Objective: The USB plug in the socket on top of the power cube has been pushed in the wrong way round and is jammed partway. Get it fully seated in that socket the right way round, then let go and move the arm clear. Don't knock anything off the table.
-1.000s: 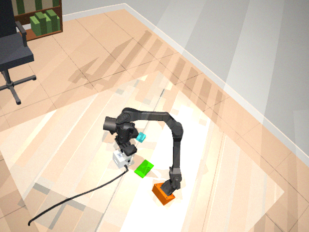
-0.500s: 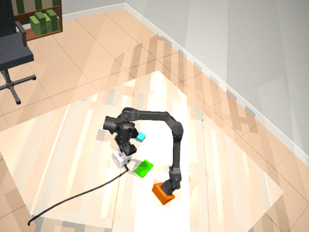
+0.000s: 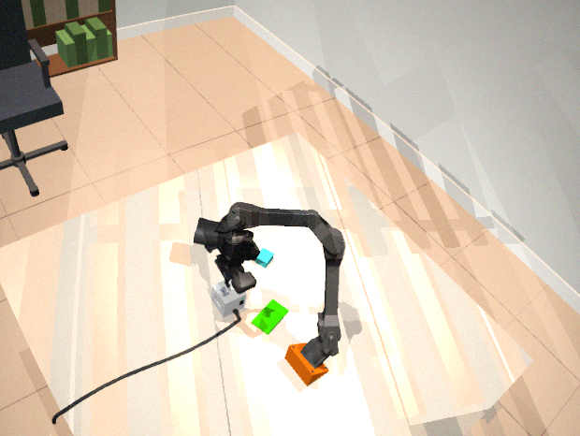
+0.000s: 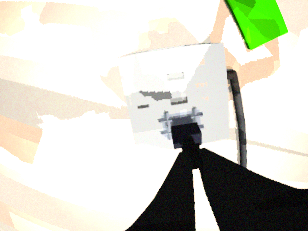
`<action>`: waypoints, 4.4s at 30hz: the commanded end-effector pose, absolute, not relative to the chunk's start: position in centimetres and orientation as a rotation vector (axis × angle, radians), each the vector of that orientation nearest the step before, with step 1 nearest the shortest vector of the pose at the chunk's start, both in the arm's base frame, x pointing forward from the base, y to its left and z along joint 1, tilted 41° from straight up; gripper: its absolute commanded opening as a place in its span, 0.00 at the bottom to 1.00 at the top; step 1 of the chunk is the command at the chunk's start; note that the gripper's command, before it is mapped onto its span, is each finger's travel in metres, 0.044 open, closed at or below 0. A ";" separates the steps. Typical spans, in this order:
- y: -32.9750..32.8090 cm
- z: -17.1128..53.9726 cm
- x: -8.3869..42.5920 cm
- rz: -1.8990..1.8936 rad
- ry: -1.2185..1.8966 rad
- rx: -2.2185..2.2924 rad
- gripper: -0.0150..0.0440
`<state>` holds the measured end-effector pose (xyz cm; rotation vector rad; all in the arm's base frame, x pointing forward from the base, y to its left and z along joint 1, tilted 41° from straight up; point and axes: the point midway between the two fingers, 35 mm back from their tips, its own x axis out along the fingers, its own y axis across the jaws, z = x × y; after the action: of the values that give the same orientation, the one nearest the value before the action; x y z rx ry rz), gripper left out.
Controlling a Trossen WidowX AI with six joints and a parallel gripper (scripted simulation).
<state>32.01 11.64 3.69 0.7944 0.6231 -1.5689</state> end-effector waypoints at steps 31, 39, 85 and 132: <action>11.5 3.2 31.9 -1.563 0.649 0.818 0.25; 11.5 3.1 31.9 -1.562 0.653 0.824 0.25; 11.3 2.5 31.9 -1.552 0.674 0.854 0.25; 11.0 2.1 31.9 -1.552 0.674 0.853 0.25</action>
<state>31.92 10.99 2.14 0.8538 0.6689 -1.5519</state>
